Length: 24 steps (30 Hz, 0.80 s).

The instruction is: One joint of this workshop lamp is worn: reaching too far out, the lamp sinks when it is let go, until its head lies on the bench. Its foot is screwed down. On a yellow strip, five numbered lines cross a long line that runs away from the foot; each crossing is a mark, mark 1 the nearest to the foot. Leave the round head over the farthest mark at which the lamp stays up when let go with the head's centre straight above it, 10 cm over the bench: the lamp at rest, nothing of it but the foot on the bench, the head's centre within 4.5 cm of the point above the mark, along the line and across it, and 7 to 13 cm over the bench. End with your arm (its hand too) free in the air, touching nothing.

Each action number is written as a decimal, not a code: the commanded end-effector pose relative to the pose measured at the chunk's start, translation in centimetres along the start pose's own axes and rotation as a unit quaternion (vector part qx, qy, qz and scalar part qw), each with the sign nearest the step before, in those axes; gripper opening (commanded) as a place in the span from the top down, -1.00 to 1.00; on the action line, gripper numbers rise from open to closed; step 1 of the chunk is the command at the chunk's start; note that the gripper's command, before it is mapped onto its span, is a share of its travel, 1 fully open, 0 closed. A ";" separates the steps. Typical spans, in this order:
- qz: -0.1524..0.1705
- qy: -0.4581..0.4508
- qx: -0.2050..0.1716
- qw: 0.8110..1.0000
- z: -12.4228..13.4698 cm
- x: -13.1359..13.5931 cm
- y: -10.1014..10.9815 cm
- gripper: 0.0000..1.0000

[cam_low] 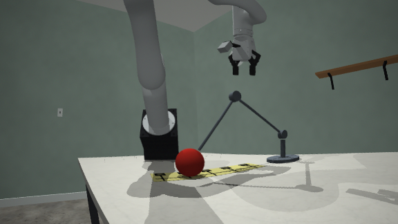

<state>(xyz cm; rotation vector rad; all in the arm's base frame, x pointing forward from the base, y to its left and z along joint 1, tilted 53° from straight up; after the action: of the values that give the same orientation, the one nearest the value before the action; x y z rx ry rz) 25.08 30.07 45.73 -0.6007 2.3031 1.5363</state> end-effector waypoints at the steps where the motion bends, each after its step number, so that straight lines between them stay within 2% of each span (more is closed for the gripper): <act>1: -0.065 -0.071 0.028 0.995 0.5 0.6 -0.8 -1.00; 6: -0.065 -0.072 0.031 0.995 0.5 0.4 -1.5 -1.00; 24: -0.064 -0.073 0.029 0.995 0.6 0.3 -1.5 -1.00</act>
<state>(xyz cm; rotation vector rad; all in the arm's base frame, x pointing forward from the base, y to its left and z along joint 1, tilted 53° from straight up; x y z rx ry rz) 26.32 29.73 44.82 -0.5847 2.3057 1.5318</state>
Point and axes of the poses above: the point where the finger pads meet when closed, its own y axis back along the fingers, its own x axis across the jaws, z = x × y, the point moved 7 cm from there along y, back along the fingers, and after that the axes turned 6 degrees about y, right-handed, at the moved point
